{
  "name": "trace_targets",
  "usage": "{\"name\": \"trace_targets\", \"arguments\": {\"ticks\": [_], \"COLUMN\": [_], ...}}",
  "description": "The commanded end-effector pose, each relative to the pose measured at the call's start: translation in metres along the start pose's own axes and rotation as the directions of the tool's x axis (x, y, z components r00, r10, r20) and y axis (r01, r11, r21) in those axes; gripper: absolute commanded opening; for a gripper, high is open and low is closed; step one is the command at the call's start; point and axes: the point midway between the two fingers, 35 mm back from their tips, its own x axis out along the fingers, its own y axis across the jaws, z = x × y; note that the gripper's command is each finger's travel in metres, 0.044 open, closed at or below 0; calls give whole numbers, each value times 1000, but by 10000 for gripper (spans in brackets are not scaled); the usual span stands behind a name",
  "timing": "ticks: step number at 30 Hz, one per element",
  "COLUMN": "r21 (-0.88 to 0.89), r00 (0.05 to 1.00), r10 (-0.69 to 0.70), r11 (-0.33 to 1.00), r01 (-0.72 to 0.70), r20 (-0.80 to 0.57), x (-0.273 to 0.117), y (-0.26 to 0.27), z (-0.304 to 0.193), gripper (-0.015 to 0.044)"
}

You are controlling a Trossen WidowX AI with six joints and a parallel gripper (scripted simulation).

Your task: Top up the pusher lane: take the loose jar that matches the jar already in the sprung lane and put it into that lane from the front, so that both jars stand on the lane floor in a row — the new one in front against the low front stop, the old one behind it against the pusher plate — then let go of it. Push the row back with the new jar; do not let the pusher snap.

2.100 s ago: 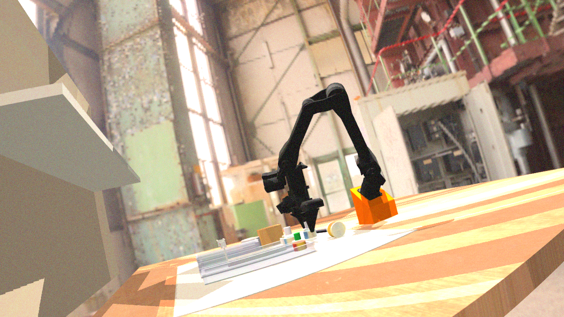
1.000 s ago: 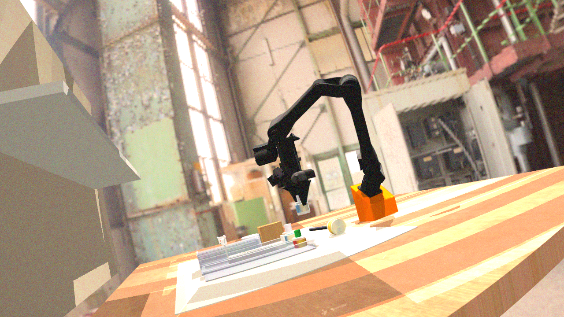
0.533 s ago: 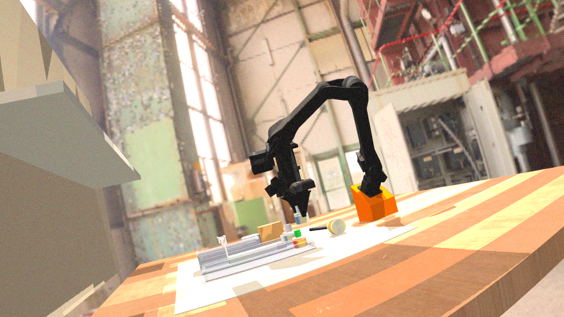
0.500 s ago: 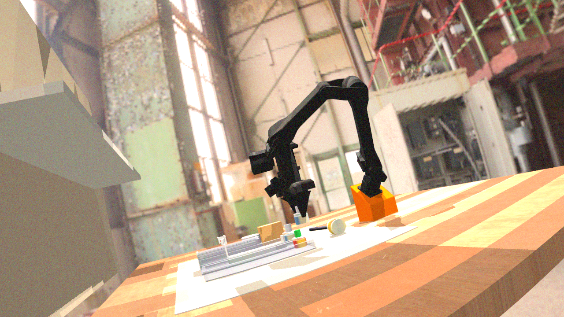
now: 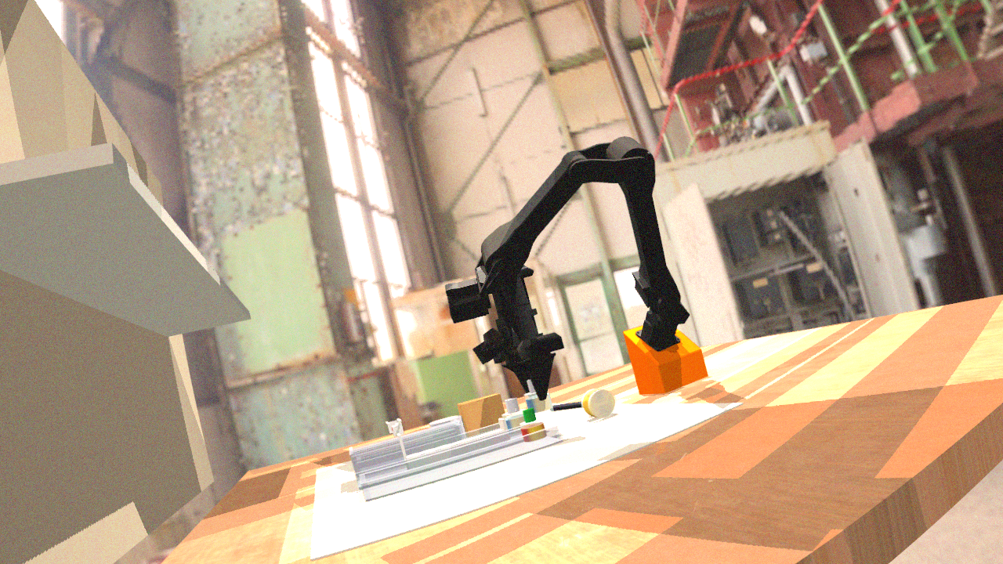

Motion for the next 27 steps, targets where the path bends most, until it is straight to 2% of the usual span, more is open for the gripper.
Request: {"name": "trace_targets", "arguments": {"ticks": [1,27], "r21": [6,6], "r00": [1000,1000], "r10": [3,3], "r11": [1000,1000], "r01": [-3,-3], "r20": [2,3], "x": [1,1], "y": [0,0], "z": [2,15], "gripper": [0,0]}}
